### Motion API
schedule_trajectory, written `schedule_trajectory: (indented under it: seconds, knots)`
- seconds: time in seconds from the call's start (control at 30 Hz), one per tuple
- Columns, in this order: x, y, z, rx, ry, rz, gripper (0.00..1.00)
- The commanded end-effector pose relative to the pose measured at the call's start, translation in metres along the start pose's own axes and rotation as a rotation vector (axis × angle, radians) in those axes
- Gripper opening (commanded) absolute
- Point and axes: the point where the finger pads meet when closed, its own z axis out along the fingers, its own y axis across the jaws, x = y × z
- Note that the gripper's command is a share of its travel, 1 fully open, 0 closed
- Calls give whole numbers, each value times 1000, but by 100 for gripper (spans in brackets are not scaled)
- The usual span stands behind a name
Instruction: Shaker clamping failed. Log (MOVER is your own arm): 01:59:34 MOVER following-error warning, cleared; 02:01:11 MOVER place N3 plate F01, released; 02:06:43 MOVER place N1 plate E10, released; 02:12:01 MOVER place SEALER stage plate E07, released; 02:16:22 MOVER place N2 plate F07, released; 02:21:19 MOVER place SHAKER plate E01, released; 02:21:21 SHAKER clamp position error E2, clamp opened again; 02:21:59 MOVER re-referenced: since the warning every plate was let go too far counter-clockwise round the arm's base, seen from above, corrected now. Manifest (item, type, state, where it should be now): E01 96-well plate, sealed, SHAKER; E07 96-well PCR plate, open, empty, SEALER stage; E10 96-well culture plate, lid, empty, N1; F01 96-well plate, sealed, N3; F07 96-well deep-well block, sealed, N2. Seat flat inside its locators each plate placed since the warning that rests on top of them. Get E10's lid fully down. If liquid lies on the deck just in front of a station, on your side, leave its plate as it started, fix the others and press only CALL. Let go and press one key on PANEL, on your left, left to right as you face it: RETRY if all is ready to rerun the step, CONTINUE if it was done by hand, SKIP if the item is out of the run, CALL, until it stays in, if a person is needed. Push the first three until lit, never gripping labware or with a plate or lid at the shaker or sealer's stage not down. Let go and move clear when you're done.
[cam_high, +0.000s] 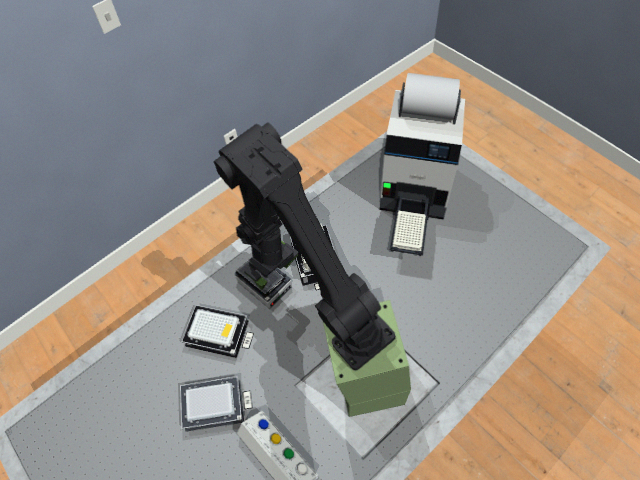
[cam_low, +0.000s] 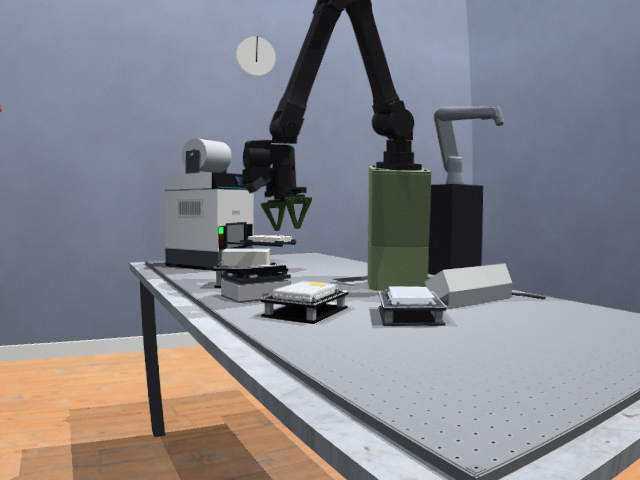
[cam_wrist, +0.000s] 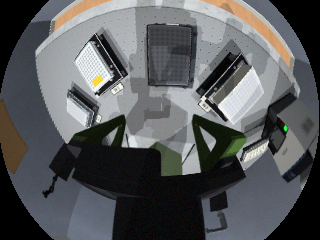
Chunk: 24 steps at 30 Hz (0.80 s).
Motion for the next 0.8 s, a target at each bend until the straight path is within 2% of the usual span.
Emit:
schedule_trajectory:
  seconds: [0.0,0.17,0.6,0.77]
  knots:
    - [-25,-2,11,1,-13,2,100]
    - [-35,-4,19,0,-4,6,100]
    - [-89,-12,52,1,-1,1,100]
    - [-86,-15,48,2,-5,9,100]
